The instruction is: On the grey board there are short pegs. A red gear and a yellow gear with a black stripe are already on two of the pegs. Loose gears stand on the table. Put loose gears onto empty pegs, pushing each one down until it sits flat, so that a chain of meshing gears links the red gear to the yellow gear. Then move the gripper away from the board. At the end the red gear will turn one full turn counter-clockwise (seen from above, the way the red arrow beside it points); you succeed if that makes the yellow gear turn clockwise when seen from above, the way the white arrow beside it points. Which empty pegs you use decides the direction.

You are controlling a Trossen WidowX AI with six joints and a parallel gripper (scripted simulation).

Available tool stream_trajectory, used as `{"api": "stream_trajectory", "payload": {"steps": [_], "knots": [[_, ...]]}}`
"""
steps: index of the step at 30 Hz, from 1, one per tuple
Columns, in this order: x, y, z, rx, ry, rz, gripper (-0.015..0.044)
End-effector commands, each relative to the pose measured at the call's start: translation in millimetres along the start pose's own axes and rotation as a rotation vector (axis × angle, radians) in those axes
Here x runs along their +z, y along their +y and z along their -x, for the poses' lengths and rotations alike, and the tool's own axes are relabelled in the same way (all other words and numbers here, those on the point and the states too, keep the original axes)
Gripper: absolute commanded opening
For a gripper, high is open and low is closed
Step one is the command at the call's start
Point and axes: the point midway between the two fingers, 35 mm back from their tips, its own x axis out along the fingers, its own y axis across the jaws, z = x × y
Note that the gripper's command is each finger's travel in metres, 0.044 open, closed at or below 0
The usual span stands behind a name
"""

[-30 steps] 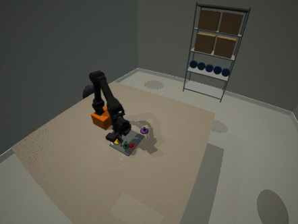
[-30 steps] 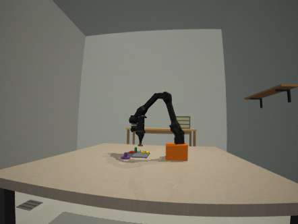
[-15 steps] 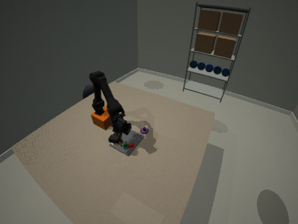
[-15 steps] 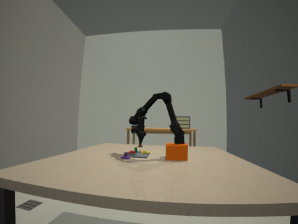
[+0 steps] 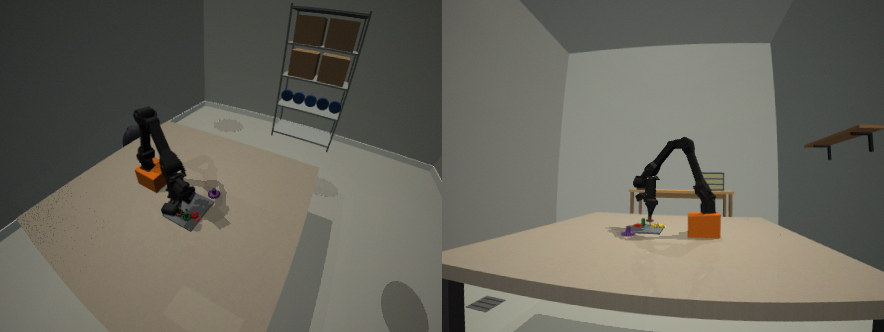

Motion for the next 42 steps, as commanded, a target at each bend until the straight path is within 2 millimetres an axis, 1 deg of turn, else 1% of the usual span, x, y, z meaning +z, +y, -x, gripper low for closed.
{"api": "stream_trajectory", "payload": {"steps": [1, 7, 11, 13, 19, 34, 37, 42], "knots": [[-1.2, 2.4, -8.1, 0.01, 0.005, -0.08, 0.0], [-1.8, 2.6, -17.5, 0.01, 0.006, -0.232, 0.0], [-1.9, 2.0, -14.4, 0.01, 0.006, -0.33, 0.0], [-1.6, 1.8, -14.8, 0.01, 0.006, -0.328, 0.0], [-1.1, 2.2, -15.7, 0.01, 0.006, -0.243, 0.0], [-2.1, 2.0, -17.5, 0.011, 0.004, 0.149, 0.0], [-1.6, 1.8, -18.0, 0.011, 0.004, 0.152, 0.0], [-1.2, 2.3, -18.9, 0.011, 0.004, 0.084, 0.0]]}}
